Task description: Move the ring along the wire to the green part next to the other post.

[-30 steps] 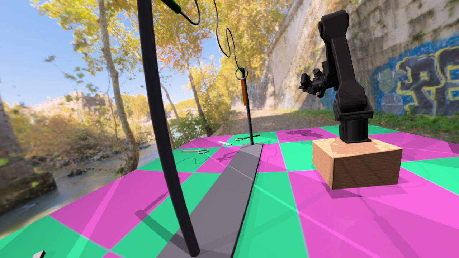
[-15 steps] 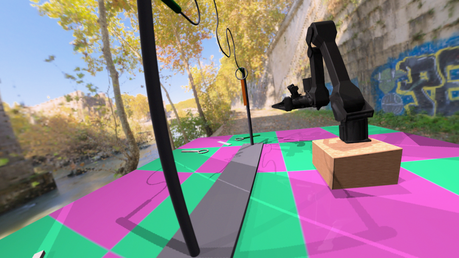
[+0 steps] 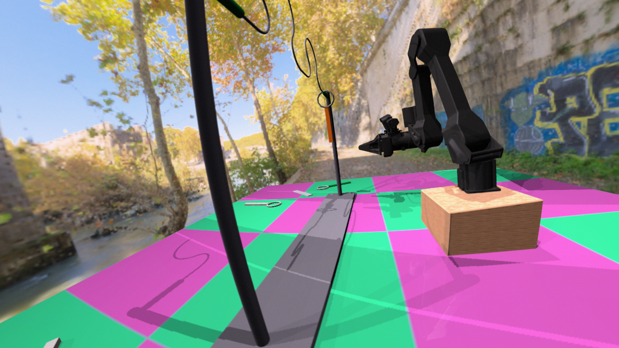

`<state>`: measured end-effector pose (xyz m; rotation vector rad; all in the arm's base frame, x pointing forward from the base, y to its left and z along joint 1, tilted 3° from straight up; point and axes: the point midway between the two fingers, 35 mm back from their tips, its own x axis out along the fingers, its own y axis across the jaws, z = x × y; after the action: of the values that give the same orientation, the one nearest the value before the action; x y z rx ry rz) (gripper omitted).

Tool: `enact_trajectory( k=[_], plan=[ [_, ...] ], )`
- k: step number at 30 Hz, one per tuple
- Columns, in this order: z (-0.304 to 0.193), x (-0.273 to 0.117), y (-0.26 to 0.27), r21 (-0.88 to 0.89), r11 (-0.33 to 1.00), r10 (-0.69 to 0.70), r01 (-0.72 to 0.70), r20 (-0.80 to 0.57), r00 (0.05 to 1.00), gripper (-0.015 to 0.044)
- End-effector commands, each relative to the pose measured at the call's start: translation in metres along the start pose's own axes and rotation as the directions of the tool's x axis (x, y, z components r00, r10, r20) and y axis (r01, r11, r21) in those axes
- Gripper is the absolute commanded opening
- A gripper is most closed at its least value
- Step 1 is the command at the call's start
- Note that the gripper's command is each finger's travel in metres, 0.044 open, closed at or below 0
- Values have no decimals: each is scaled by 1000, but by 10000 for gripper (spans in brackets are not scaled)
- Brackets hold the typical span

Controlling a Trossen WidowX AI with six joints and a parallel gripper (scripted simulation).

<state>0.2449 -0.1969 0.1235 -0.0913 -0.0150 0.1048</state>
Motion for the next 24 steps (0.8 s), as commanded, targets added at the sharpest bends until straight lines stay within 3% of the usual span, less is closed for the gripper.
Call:
enact_trajectory(
  k=[1, 6, 24],
  plan=[
    [23, 21, -2, 15, 1000, 4, -5, 24, 1000, 160],
    [44, 40, 0, 58, 998, 9, -12, 46, 999, 160],
    [46, 59, -2, 58, 998, 9, -12, 49, 999, 160]
  ],
)
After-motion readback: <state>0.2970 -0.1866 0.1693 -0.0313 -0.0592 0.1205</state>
